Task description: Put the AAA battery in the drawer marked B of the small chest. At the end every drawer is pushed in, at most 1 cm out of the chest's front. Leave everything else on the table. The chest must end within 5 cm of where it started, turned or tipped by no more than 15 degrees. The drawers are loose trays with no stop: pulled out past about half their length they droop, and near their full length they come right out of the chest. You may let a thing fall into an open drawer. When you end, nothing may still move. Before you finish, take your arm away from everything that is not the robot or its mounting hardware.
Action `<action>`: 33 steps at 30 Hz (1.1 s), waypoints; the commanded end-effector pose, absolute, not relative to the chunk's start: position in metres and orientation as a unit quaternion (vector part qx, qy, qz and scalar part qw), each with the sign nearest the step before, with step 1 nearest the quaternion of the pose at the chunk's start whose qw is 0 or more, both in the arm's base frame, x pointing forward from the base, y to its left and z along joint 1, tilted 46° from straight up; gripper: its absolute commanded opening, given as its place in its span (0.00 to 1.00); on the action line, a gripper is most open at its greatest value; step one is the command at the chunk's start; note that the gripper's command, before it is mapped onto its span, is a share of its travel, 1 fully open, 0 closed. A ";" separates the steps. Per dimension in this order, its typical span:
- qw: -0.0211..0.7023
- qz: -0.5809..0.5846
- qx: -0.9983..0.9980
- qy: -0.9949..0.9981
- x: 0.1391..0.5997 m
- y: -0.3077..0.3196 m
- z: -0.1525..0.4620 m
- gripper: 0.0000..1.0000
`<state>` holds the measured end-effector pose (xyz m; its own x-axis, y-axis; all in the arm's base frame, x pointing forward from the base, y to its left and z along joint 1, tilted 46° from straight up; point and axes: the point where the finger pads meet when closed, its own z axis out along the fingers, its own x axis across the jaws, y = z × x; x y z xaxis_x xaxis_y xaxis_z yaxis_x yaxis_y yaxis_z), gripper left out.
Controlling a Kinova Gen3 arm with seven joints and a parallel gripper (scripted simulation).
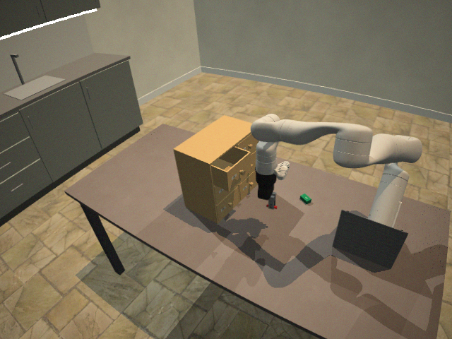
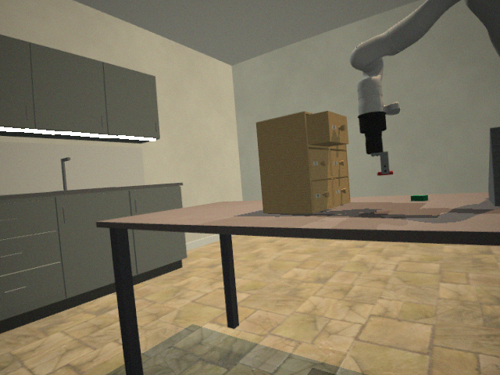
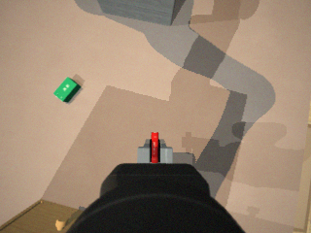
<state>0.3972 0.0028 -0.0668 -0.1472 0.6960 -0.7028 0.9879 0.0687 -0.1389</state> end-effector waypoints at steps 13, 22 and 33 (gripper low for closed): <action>0.257 -0.288 0.661 0.644 0.403 0.008 -0.072 0.24; 0.264 -0.282 0.676 0.627 0.404 0.009 -0.073 0.24; 0.269 -0.277 0.688 0.615 0.405 0.009 -0.074 0.24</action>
<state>0.4040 0.0074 -0.0742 0.0815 0.6952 -0.7142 0.9955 -0.0921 0.0240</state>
